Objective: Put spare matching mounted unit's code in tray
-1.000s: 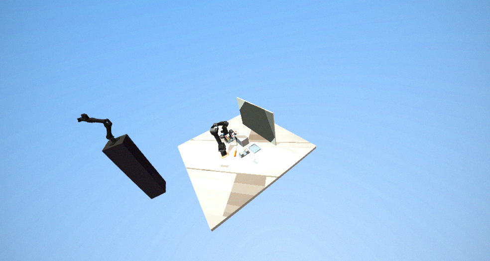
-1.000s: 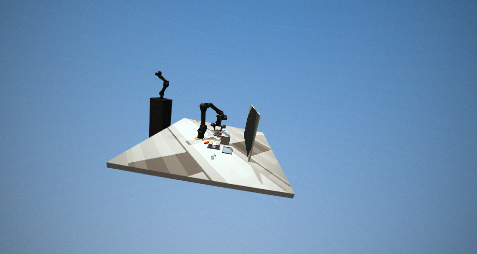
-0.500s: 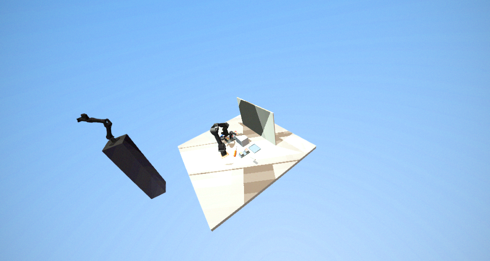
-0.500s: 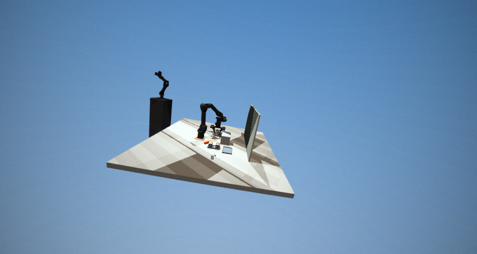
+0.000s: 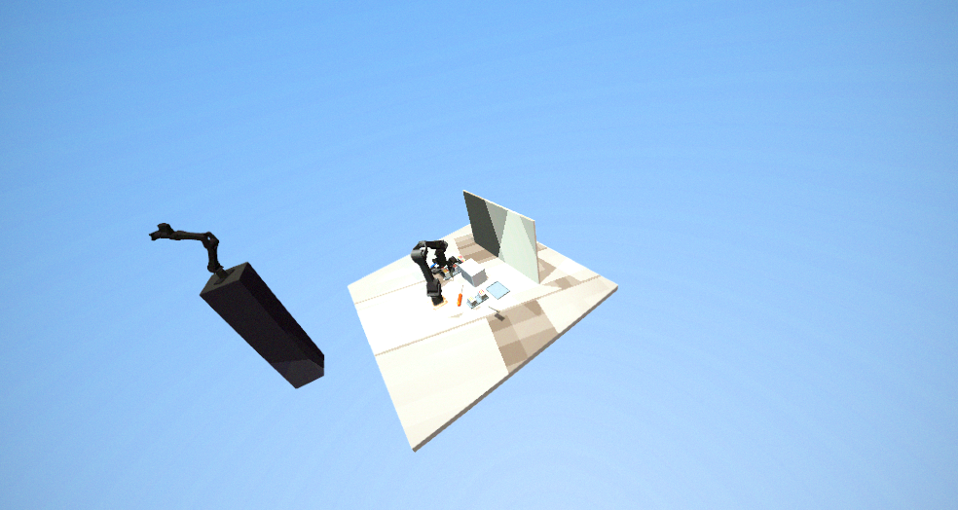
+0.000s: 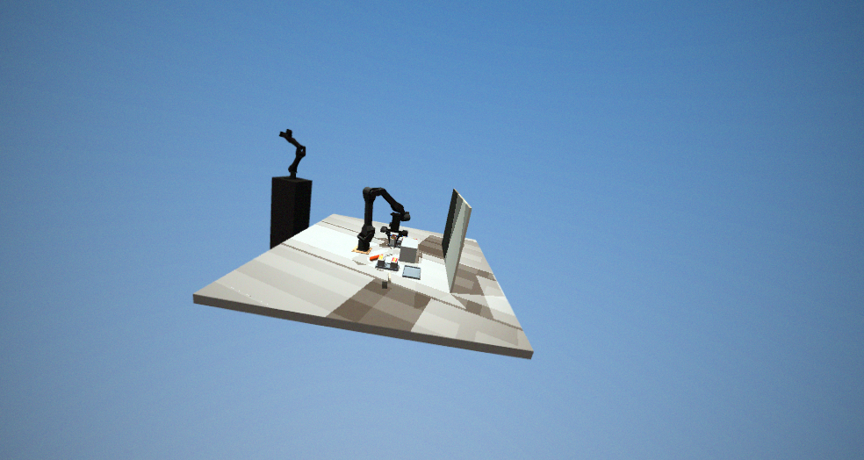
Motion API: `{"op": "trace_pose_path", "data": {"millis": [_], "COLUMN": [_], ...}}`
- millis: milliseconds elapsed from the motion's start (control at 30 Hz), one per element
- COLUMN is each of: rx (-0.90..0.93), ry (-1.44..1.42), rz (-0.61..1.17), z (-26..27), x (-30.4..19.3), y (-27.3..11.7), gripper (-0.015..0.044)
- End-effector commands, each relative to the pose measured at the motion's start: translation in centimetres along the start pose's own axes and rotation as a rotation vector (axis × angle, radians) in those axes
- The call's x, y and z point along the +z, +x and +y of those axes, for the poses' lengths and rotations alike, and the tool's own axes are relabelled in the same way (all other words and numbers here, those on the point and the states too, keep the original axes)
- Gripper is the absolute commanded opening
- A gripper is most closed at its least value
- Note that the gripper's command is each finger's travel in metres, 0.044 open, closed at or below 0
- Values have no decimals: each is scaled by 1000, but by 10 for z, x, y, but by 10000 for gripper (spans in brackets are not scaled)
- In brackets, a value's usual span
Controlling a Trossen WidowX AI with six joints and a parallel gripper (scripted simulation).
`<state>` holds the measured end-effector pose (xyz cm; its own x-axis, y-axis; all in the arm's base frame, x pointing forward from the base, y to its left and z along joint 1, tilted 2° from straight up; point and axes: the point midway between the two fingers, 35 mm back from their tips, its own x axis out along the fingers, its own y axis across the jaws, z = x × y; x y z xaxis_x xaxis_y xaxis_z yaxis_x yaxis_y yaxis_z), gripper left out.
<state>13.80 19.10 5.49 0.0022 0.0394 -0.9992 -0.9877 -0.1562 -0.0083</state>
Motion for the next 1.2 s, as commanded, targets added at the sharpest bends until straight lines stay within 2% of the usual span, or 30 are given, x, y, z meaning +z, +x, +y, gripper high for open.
{"op": "trace_pose_path", "data": {"millis": [0,200,333,633,1167], "rx": [0,0,0,0,2], "ry": [0,0,0,0,4], "rz": [0,0,0,-1,-1], "z": [0,0,0,0,0], "x": [0,0,0,1,0], "y": [0,0,0,-3,-79], "gripper": [136,96,0,0,0]}}
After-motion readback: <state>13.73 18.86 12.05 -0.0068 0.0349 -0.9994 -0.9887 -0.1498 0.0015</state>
